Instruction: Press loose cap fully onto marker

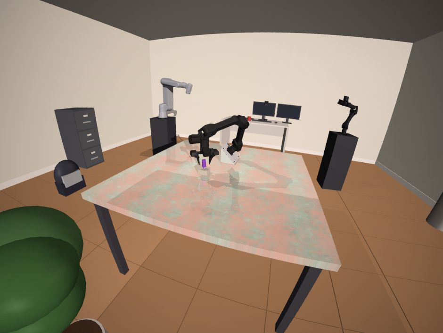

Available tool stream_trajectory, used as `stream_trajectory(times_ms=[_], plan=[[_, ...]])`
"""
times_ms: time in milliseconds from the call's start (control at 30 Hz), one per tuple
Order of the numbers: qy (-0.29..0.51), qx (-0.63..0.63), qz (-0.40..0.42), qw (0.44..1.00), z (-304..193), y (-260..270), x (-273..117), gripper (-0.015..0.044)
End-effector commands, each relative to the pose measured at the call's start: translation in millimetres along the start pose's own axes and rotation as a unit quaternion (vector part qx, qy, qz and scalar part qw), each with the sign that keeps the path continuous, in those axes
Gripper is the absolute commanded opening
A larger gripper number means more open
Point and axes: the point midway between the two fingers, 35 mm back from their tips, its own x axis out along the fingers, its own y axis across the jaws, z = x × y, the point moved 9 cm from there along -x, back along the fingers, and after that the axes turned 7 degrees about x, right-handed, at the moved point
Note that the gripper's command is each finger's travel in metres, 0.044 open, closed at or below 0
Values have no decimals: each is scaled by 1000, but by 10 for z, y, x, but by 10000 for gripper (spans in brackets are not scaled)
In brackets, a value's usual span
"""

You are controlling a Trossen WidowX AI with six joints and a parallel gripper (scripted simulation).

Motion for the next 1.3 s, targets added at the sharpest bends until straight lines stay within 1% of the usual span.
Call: stream_trajectory(times_ms=[0,33,100,200,267,367,433,500,600,667,933,1267], plan=[[0,0,0,1000,0,0,0,420],[0,0,0,1000,0,0,0,440],[0,0,-1,1000,6,-10,-97,440],[1,0,-1,1000,8,-20,-526,440],[1,0,-1,1000,-2,-6,-726,440],[1,0,-1,1000,-4,-3,-751,440],[1,29,-1,1000,-6,-7,-742,387],[0,109,0,994,-12,-17,-714,335],[0,243,0,970,-22,-34,-666,256],[-1,297,1,955,-26,-41,-647,204],[-1,303,1,953,-27,-42,-644,0],[-1,303,1,953,-27,-42,-630,0]])
